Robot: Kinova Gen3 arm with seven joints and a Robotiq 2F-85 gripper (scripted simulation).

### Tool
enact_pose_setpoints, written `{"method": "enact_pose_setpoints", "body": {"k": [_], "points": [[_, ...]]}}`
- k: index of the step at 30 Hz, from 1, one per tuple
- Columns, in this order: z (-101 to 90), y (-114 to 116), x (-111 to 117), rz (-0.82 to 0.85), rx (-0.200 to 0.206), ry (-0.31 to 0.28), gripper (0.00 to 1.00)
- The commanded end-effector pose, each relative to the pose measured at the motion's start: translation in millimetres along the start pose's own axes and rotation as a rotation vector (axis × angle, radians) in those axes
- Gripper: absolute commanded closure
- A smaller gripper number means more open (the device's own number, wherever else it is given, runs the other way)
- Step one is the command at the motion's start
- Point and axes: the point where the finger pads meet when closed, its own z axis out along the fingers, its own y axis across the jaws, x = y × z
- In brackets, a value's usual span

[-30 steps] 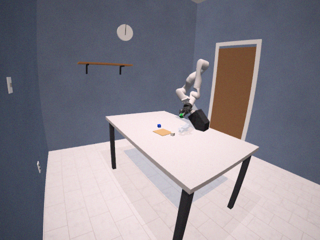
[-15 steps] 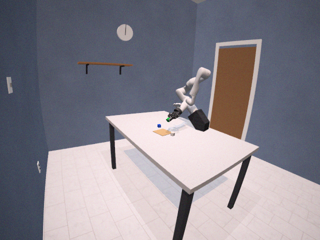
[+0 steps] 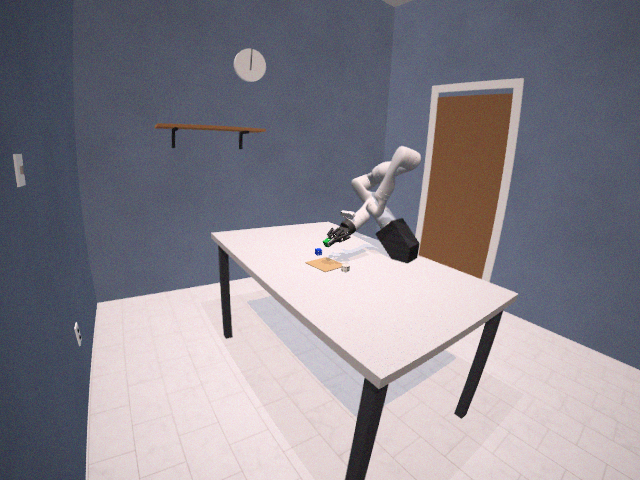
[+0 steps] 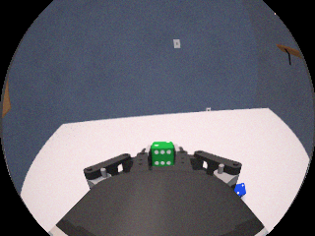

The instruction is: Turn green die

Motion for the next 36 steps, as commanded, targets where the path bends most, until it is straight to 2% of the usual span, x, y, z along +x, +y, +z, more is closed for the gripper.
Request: {"method": "enact_pose_setpoints", "body": {"k": [1, 24, 36], "points": [[3.1, 10.0, -5.8, -0.015, -0.014, -0.004, 0.74], [6.2, 15.6, -9.1, -0.025, -0.023, -0.001, 0.74], [20.4, 16.7, -35.6, -0.025, -0.023, -0.001, 0.74]]}}
